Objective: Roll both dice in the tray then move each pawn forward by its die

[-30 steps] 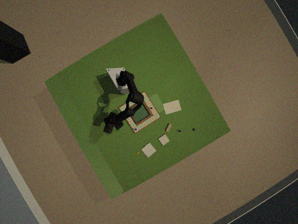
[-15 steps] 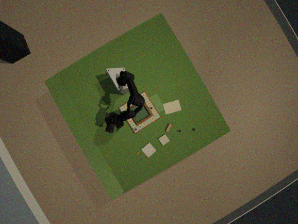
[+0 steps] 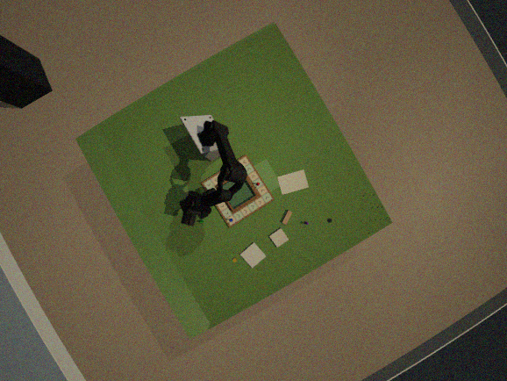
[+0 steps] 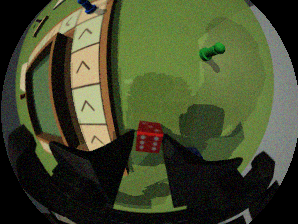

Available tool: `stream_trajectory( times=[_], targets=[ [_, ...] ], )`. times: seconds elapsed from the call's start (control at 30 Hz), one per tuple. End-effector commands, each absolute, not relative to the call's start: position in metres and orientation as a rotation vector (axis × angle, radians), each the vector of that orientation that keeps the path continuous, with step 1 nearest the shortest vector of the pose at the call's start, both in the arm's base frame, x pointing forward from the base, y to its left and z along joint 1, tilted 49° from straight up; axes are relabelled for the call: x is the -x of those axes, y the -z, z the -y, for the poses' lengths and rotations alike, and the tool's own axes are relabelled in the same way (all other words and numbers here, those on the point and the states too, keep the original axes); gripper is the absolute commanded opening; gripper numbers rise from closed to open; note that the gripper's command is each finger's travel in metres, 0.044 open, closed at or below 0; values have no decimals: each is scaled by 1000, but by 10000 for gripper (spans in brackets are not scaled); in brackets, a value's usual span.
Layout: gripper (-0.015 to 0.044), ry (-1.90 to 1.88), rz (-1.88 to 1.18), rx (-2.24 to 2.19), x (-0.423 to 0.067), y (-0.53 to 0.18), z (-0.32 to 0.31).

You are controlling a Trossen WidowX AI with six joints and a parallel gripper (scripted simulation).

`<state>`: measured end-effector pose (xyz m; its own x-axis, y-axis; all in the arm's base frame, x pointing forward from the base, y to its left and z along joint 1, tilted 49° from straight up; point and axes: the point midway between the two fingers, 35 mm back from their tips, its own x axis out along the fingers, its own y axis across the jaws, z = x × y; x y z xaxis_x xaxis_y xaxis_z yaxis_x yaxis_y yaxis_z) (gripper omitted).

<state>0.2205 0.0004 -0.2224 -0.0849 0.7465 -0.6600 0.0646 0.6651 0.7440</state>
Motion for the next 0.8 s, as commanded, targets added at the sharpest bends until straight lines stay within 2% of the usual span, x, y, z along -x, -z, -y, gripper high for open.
stream_trajectory(
  times=[0.0, 0.17, 0.23, 0.77],
  targets=[
    [85, -646, -1573, -695, -221, 223, -1],
    [51, -646, -1573, -695, -221, 223, -1],
    [0, -646, -1573, -694, -221, 222, 0],
    [0, -639, -1575, -689, -232, 147, 91]
  ],
)
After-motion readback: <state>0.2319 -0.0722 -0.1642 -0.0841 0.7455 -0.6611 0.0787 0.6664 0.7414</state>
